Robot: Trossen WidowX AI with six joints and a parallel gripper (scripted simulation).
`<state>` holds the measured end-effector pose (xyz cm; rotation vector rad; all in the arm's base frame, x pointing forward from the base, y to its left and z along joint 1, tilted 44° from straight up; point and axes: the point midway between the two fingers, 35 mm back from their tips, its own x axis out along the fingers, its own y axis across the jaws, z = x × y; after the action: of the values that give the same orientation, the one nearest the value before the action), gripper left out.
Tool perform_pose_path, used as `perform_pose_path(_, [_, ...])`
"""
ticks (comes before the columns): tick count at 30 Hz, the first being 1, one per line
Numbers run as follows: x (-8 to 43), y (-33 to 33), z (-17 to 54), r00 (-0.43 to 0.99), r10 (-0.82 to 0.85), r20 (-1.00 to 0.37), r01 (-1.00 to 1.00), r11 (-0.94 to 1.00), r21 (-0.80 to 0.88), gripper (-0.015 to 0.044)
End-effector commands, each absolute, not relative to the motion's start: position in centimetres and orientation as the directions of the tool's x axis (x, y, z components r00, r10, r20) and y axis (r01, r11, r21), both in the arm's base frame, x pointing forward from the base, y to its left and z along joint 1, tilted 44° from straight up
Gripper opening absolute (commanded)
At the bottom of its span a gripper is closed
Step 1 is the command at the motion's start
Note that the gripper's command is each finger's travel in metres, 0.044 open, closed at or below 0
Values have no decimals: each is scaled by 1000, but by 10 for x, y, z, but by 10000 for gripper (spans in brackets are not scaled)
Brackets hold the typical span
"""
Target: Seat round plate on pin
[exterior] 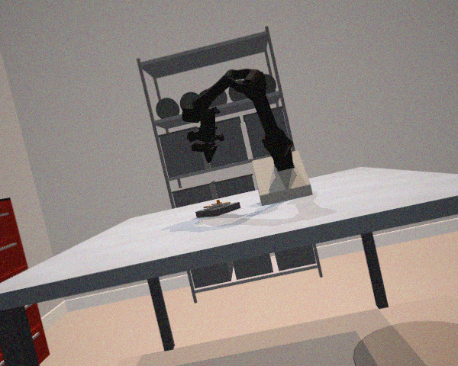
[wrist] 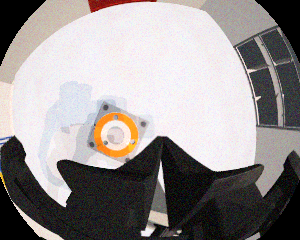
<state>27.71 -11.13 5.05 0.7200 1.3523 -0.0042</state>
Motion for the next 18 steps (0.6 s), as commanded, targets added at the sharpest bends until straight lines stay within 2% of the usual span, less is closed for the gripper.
perform_pose_path(1, [279, -75, 47, 212, 479, -852, 309, 794, 524, 0])
perform_pose_path(7, [268, 24, 46, 62, 673, -737, 53, 735, 676, 0])
perform_pose_path(18, [263, 50, 26, 41, 689, -723, 29, 723, 691, 0])
